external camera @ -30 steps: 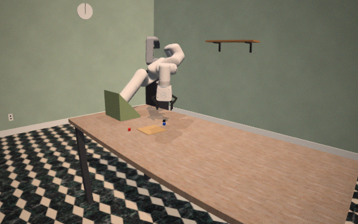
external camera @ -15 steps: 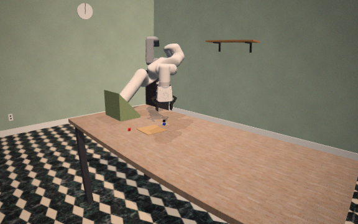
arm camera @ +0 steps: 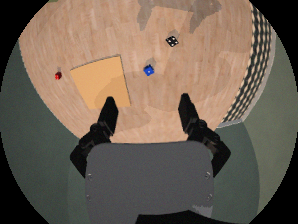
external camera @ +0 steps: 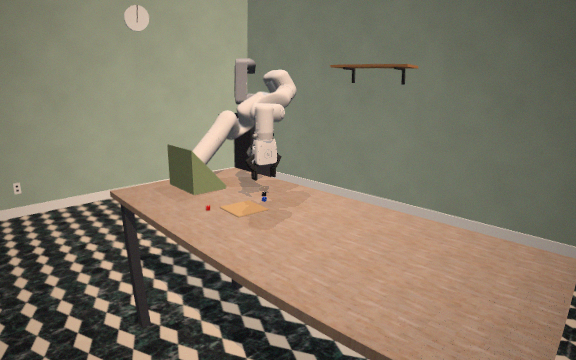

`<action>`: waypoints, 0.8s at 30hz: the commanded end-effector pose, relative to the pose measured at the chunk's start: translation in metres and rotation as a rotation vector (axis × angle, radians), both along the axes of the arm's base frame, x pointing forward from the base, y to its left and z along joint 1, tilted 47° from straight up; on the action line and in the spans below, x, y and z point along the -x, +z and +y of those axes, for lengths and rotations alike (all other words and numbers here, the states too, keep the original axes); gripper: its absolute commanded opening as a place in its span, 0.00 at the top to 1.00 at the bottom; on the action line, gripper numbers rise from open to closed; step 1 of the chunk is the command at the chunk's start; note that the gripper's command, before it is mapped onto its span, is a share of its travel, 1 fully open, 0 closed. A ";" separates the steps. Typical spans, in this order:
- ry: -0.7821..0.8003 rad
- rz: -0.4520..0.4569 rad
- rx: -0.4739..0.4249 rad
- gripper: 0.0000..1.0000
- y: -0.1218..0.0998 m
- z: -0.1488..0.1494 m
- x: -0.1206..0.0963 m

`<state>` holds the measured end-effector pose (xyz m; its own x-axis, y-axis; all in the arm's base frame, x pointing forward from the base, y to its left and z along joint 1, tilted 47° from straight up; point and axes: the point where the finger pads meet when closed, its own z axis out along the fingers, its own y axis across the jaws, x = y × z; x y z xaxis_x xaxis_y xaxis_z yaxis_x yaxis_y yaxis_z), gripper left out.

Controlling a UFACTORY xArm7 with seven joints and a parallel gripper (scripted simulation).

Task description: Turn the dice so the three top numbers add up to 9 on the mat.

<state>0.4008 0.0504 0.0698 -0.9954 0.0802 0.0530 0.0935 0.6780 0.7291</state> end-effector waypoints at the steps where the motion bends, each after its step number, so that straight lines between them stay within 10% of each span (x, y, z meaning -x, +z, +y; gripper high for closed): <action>1: 0.112 -0.133 -0.001 0.00 0.000 0.000 -0.001; 24: 0.529 -0.583 0.018 0.00 -0.003 0.004 0.001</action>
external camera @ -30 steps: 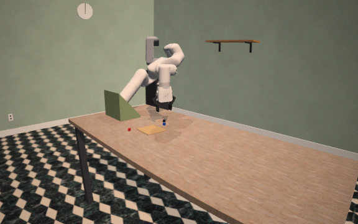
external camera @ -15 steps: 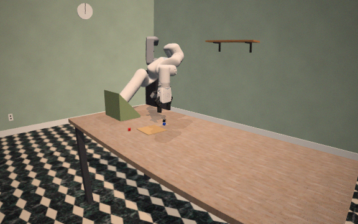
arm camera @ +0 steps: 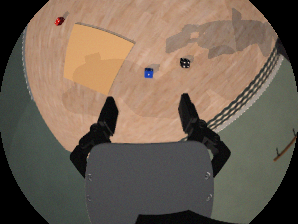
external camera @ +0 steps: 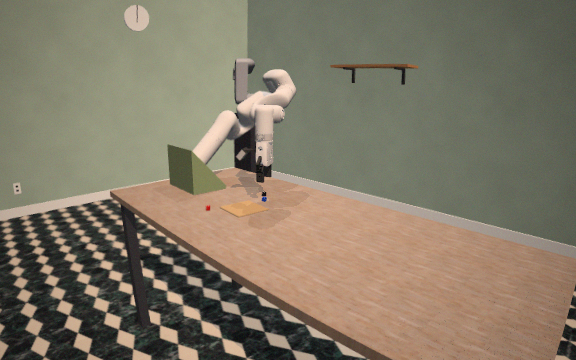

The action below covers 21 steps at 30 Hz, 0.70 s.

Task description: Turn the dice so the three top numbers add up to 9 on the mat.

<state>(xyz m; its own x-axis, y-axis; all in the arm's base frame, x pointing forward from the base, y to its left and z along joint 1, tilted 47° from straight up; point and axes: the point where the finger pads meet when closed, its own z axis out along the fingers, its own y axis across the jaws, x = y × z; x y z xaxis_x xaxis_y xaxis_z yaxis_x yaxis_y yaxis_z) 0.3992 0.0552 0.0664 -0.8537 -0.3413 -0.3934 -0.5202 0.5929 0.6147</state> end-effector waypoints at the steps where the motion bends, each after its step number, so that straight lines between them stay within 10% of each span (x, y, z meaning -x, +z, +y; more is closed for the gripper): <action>1: 0.107 -0.129 -0.001 0.00 0.000 -0.001 -0.001; 21: 0.474 -0.525 0.018 0.00 -0.002 0.003 0.000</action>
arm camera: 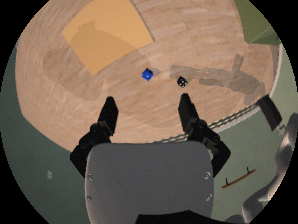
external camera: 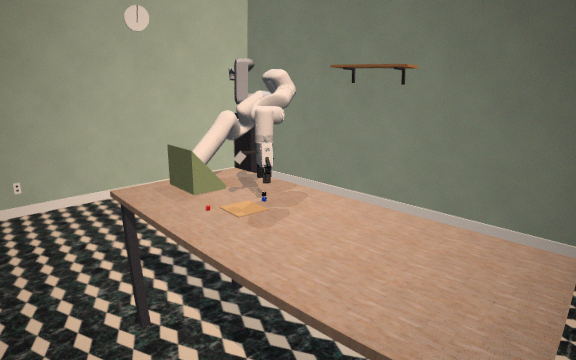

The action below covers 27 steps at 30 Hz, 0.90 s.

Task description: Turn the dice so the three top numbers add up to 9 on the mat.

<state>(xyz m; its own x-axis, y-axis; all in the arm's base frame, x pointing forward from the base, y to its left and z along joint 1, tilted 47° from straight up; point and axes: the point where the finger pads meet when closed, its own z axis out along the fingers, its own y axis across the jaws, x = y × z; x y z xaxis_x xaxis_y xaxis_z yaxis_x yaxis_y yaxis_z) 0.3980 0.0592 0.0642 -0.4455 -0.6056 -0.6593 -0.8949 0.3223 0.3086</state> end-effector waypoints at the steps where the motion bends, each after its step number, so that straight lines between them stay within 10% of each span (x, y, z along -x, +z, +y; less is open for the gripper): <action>1: 0.100 -0.121 -0.001 0.00 0.000 -0.001 -0.001; 27: 0.473 -0.521 0.022 0.00 -0.001 0.003 0.000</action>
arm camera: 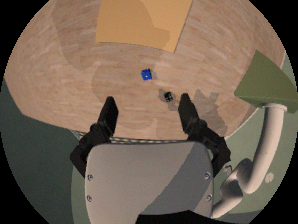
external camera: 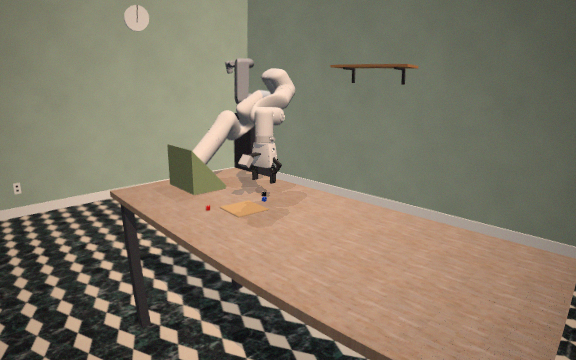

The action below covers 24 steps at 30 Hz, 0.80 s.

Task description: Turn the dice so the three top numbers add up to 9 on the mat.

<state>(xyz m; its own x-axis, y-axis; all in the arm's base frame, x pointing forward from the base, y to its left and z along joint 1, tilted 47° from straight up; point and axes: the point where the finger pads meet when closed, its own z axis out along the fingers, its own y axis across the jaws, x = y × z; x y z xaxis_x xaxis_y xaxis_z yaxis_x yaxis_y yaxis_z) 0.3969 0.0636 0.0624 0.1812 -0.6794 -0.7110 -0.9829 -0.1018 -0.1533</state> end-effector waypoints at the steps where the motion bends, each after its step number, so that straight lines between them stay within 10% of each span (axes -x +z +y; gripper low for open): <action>1: 0.041 -0.054 0.000 0.00 0.001 -0.001 -0.001; 11: 0.053 -0.068 0.001 0.00 0.001 -0.001 -0.001; 12: 0.053 -0.068 0.001 0.69 0.001 -0.001 -0.001; 24: 0.053 -0.068 0.001 0.69 0.001 -0.001 -0.001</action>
